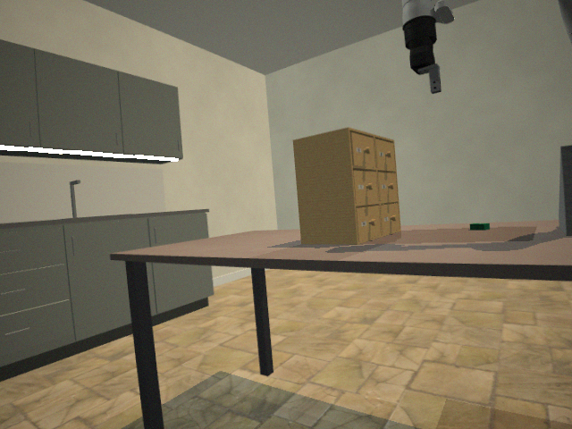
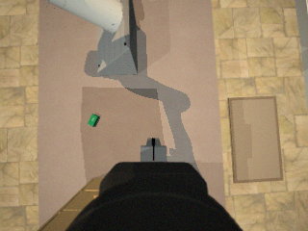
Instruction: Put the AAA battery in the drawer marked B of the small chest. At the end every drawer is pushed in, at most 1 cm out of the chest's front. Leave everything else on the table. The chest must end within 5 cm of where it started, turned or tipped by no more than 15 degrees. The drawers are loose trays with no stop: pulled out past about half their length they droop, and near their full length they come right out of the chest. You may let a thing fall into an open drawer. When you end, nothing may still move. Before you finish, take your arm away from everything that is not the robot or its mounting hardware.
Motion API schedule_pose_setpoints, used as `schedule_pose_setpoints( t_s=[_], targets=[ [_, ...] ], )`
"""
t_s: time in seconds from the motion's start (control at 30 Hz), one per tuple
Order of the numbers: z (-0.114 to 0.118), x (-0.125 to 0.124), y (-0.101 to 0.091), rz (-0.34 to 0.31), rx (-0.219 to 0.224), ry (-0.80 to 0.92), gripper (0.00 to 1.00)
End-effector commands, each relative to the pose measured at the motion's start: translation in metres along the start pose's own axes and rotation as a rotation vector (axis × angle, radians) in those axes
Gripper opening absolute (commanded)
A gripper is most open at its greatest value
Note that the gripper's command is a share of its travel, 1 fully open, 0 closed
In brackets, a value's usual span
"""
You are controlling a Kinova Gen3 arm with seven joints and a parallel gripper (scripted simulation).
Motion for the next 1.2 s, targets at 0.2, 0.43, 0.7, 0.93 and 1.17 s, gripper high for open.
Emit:
schedule_pose_setpoints(
  t_s=[0.2,0.43,0.7,0.93,1.17],
  targets=[
    [-0.0001,-0.0005,-0.0019,0.003,0.003,0.005,0.0],
    [-0.0001,-0.0005,-0.0019,0.003,0.003,0.005,0.0],
    [-0.0001,-0.0005,-0.0019,0.003,0.003,0.005,1.0],
    [-0.0001,-0.0005,-0.0019,0.003,0.003,0.005,1.0],
    [-0.0001,-0.0005,-0.0019,0.003,0.003,0.005,1.0]
  ],
)
Point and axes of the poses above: the point where the finger pads meet when closed, its own y axis out along the fingers, its own z axis across the jaws, x = y × z, the point moved 2 cm from there along -y, back along the fingers, and after that the axes turned 1 degree about -y, right-handed, at the moved point
